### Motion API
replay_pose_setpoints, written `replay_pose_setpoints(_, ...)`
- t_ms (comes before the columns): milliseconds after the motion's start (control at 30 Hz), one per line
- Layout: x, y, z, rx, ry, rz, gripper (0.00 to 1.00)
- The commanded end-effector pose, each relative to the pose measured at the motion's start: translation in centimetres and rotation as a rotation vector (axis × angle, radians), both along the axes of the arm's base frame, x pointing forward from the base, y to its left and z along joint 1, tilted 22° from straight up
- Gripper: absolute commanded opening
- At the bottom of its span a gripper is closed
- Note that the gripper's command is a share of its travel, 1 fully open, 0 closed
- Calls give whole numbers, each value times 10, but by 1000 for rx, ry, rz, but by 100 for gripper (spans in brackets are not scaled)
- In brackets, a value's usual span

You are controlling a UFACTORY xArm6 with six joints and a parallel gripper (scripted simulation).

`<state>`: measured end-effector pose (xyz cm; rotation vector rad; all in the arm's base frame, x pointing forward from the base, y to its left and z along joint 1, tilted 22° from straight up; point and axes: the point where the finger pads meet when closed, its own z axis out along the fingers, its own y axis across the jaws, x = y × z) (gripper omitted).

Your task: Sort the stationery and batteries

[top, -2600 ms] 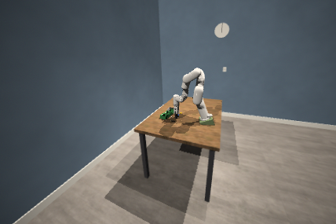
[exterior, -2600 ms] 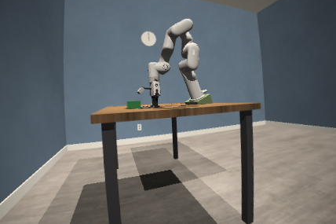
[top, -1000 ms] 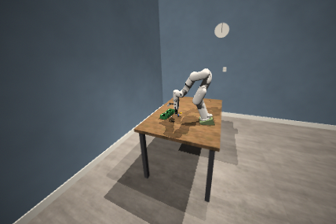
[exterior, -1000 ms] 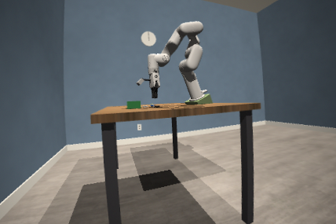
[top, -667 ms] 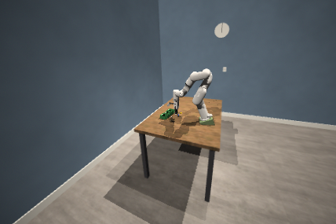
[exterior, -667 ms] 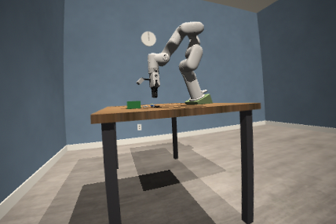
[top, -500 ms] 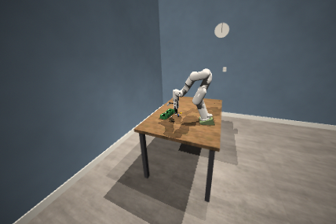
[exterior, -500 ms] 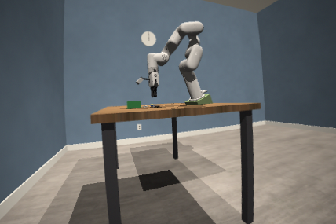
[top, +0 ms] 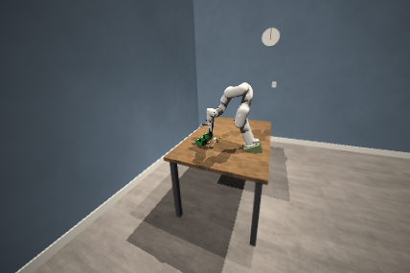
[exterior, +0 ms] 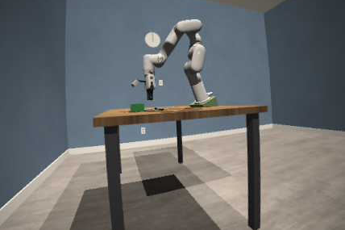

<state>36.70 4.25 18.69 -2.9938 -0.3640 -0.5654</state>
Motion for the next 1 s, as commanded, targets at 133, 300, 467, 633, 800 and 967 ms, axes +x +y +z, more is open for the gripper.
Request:
replay_pose_setpoints(133,40,-8,14,-88,-32,236,0)
replay_pose_setpoints(300,67,-15,23,-142,-51,353,0)
replay_pose_setpoints(467,75,-16,26,-198,-72,471,0)
replay_pose_setpoints(633,75,-16,26,-249,-85,593,0)
replay_pose_setpoints(800,75,-16,26,-297,-96,705,0)
replay_pose_setpoints(967,75,-16,26,-346,-107,831,0)
